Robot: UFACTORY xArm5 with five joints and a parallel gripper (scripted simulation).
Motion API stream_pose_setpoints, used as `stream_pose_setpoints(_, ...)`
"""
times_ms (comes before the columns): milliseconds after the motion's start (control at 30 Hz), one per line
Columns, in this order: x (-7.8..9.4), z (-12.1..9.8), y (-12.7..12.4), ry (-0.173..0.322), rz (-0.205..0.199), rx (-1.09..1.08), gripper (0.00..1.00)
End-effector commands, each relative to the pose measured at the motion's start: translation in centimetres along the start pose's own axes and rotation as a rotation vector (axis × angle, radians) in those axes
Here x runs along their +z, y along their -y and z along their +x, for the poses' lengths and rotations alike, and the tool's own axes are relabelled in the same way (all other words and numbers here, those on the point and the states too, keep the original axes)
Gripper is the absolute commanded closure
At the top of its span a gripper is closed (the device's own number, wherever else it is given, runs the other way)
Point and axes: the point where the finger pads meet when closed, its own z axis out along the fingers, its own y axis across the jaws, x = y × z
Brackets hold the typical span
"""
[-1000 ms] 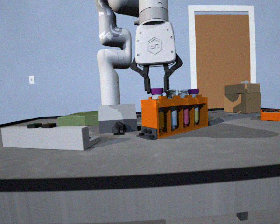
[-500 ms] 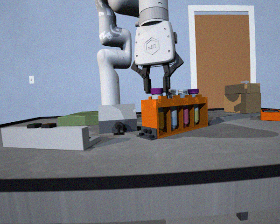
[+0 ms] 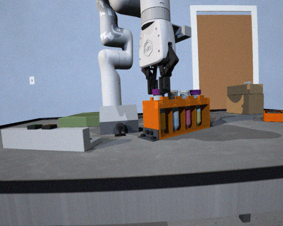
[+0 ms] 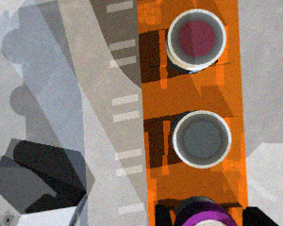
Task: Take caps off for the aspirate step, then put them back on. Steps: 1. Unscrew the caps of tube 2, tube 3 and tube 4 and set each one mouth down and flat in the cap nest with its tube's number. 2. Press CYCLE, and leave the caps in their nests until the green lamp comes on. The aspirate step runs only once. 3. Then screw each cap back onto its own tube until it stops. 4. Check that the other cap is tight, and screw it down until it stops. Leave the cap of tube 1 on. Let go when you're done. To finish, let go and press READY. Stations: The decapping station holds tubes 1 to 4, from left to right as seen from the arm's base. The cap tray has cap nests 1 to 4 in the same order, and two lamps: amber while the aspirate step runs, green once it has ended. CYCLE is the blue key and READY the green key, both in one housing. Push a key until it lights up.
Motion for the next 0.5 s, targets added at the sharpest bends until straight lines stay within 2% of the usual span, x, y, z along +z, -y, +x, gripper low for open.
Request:
stream_pose_setpoints(0,-0.13,-0.01,-0.12,-0.002,-0.004,0.279,0.54)
stream_pose_setpoints(300,-0.13,-0.01,-0.12,-0.002,-0.003,0.664,0.54)
stream_pose_setpoints(467,-0.13,-0.01,-0.12,-0.002,-0.003,0.716,0.54)
